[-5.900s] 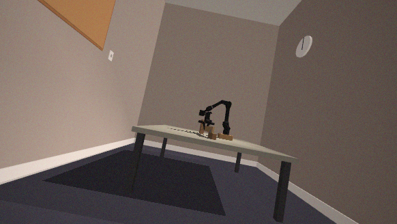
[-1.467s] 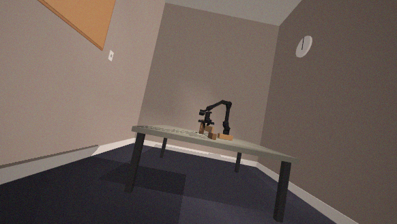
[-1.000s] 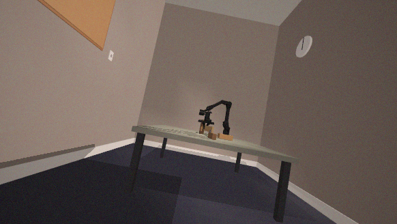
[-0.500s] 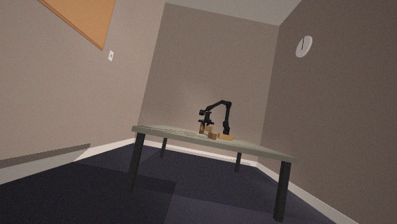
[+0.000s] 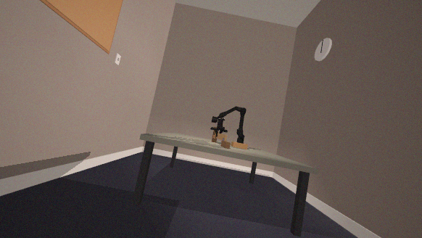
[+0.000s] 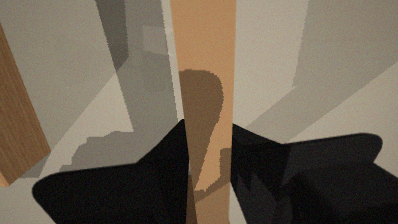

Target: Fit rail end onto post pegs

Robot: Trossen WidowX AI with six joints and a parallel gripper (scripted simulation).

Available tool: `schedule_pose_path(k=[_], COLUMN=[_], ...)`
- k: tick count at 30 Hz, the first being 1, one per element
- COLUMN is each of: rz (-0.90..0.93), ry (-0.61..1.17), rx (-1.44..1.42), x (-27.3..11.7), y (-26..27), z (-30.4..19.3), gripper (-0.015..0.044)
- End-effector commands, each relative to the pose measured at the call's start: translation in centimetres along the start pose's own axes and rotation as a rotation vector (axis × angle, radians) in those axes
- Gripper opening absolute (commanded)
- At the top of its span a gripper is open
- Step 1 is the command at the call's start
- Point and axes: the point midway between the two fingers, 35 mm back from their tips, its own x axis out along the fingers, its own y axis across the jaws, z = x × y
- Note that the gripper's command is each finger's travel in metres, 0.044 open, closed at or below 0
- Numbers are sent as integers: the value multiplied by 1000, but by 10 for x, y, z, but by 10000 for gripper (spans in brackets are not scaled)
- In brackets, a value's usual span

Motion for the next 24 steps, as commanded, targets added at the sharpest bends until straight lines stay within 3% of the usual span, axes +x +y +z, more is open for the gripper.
schedule_pose_path(k=[1, 24], rz=[-6, -6], ry=[2, 3], rx=[-2, -2], x=[-2, -2], y=[-2, -2], z=[-3, -10], gripper=[0, 0])
